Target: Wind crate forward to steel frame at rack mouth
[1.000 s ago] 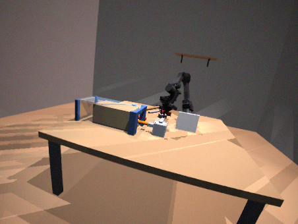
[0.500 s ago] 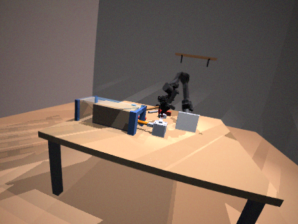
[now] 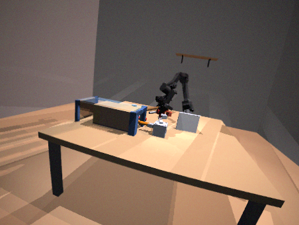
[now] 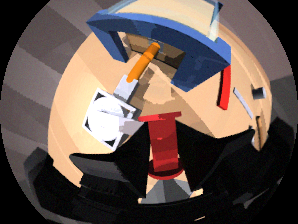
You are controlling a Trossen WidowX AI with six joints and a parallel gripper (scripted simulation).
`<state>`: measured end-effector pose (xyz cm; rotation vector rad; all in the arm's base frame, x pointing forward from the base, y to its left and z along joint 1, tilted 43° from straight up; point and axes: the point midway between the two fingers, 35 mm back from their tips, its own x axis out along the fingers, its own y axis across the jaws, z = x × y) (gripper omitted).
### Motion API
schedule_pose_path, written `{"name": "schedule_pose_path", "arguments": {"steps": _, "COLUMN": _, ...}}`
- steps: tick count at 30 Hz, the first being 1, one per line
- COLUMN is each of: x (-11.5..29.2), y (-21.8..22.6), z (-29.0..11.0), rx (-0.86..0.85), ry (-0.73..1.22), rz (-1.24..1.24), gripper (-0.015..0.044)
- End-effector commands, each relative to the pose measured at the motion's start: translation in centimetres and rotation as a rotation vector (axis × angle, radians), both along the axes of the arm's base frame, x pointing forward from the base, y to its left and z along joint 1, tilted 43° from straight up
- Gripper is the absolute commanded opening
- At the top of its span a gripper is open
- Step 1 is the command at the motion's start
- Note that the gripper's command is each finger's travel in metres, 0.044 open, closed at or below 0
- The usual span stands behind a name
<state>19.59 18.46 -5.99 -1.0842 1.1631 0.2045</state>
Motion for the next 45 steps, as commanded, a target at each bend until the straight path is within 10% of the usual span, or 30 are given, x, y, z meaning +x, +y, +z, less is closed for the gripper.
{"name": "schedule_pose_path", "arguments": {"steps": 1, "x": 1.7, "y": 0.7, "z": -0.3, "rx": 0.019, "ry": -0.022, "rz": -0.020, "gripper": 0.0000}}
{"name": "schedule_pose_path", "arguments": {"steps": 45, "x": 5.4, "y": 4.9, "z": -3.2, "rx": 0.023, "ry": -0.025, "rz": -0.020, "gripper": 0.0000}}
